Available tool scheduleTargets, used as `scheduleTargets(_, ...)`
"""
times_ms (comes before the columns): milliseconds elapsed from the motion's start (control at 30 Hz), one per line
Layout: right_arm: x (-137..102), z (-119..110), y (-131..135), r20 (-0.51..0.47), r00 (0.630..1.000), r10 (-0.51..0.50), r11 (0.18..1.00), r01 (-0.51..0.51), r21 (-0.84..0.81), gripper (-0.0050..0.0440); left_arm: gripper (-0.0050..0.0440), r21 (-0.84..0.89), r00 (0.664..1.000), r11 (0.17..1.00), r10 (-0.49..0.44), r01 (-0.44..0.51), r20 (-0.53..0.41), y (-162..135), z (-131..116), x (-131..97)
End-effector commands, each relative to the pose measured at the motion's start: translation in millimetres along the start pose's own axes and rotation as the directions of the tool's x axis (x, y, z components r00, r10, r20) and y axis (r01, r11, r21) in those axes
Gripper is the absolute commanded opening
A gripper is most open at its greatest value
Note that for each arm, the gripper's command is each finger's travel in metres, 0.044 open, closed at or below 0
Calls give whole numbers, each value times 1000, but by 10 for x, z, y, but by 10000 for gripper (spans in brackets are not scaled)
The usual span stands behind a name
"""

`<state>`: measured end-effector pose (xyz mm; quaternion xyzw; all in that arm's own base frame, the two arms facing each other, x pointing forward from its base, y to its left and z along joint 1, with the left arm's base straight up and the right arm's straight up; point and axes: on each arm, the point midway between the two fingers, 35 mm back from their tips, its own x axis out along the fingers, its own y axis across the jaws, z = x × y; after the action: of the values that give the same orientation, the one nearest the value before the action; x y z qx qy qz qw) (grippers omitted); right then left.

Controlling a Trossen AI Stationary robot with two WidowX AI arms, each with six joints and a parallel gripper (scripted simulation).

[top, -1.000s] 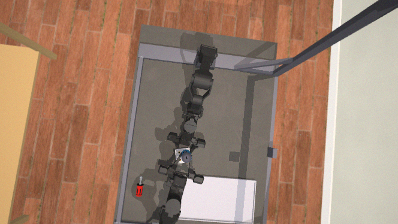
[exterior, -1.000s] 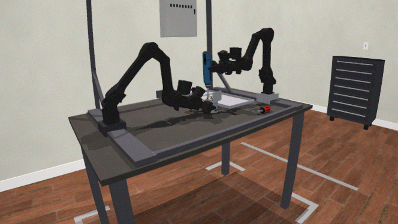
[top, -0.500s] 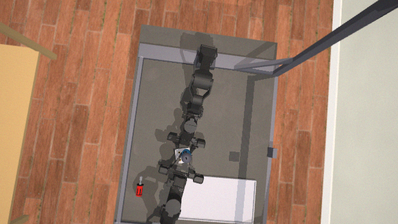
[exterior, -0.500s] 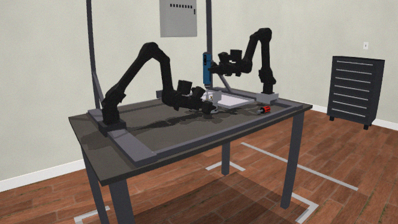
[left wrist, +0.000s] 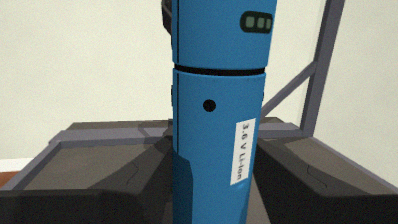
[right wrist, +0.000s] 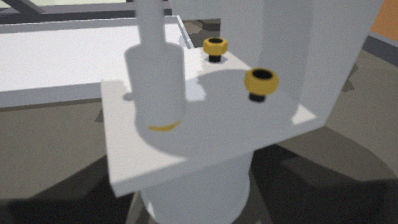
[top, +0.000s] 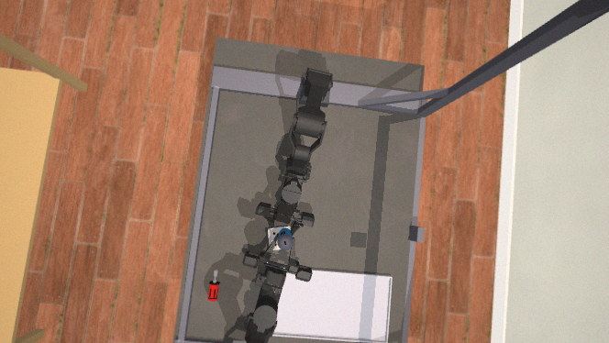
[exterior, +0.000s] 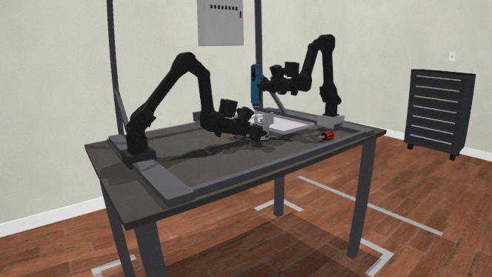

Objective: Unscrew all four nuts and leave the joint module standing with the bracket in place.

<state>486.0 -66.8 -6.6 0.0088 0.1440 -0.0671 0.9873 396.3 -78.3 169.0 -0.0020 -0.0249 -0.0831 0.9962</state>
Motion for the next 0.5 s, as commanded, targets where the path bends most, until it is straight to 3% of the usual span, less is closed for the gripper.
scheduleTargets(0, 8, 172, -1, 40, 999, -1, 1000, 1, 2, 240, 161, -7, 1000, 1000, -8, 8, 29, -17, 153, 34)
scheduleTargets(467, 8, 172, -1, 40, 999, -1, 1000, 1, 2, 240, 161, -7, 1000, 1000, -10, 10, -17, -10, -120, -22)
